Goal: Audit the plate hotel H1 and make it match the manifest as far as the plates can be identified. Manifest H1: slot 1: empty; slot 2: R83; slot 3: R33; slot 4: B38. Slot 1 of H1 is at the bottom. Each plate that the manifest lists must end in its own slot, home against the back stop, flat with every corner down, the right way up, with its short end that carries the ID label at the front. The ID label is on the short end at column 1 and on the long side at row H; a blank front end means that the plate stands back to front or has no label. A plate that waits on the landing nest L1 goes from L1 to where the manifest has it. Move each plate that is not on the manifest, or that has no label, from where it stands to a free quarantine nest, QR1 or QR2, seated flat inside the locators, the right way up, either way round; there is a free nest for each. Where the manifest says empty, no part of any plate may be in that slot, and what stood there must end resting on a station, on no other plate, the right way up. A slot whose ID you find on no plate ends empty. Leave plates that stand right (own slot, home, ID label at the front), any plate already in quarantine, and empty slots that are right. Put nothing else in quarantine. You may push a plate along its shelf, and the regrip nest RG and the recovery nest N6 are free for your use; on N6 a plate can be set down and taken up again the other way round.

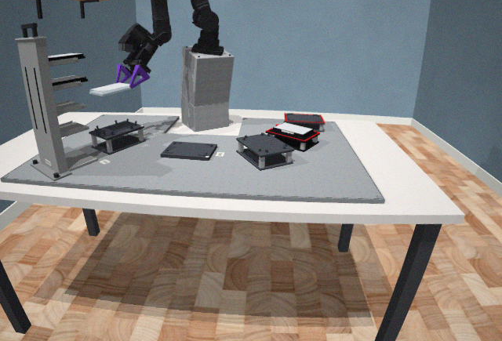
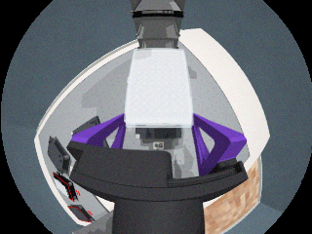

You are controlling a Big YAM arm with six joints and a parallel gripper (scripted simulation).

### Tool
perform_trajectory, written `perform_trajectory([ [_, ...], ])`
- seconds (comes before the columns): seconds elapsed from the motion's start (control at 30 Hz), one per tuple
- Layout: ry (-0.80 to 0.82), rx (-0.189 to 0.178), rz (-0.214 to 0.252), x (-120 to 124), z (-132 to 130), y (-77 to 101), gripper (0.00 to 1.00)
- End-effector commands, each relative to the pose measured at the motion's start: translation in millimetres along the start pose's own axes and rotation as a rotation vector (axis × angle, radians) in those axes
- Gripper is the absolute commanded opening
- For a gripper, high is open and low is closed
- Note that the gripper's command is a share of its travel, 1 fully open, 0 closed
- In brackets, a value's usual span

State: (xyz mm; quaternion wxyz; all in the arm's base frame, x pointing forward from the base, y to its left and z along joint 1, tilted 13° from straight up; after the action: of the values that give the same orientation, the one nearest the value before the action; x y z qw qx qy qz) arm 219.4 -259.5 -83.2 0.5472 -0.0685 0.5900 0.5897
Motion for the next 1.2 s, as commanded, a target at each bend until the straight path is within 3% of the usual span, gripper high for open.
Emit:
perform_trajectory([
  [0.0, 0.017, -0.002, -0.014, -4.2, 0.5, -0.3, 0.86],
  [0.67, 0.01, 0.001, -0.016, -4.3, -0.9, -0.6, 0.86],
  [1.17, 0.01, -0.004, -0.021, -20.4, 2.4, -12.0, 0.86],
])
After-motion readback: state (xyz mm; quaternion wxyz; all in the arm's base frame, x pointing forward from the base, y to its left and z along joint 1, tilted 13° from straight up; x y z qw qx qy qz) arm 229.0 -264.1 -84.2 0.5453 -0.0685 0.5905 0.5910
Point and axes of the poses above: the point where the finger pads meet when closed, its own y axis back along the fingers, its own z axis across the jaws, x = y × z, the point moved 1 cm from there along y, back along the fingers, and after that the axes turned 7 degrees about -y, right-handed, at the moved point
